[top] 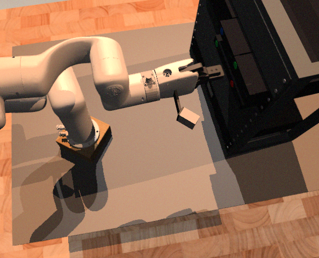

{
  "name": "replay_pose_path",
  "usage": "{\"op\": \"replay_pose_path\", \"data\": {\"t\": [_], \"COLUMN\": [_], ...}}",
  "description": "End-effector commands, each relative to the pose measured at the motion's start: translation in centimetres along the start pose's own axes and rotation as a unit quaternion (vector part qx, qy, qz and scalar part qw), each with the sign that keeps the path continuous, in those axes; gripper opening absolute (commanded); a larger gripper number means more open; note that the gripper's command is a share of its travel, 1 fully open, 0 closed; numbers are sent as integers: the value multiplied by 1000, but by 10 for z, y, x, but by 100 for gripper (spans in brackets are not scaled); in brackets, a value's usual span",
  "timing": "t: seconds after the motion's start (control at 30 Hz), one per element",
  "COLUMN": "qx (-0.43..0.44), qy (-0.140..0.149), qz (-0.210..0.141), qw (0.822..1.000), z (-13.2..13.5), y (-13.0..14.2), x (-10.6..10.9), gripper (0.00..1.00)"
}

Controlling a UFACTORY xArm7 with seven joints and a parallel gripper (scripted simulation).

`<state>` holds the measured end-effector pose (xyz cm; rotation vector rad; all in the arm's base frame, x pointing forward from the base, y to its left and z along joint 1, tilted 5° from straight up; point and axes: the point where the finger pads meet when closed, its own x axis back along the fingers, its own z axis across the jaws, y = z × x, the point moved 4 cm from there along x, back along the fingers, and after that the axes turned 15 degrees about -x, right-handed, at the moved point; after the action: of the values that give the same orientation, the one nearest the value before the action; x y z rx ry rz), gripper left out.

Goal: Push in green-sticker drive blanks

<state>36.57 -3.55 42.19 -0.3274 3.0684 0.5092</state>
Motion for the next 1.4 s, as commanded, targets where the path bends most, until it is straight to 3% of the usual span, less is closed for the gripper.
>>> {"op": "replay_pose_path", "data": {"t": [0.0,0.43,1.03,1.37], "qx": [1,1,1,1], "qy": [-2,-2,-2,-2], "qz": [0,0,0,0], "qw": [1000,1000,1000,1000], "z": [-2,0,46,50], "y": [0,2,55,60], "x": [0,1,29,31], "gripper": [0,0,0,0]}}
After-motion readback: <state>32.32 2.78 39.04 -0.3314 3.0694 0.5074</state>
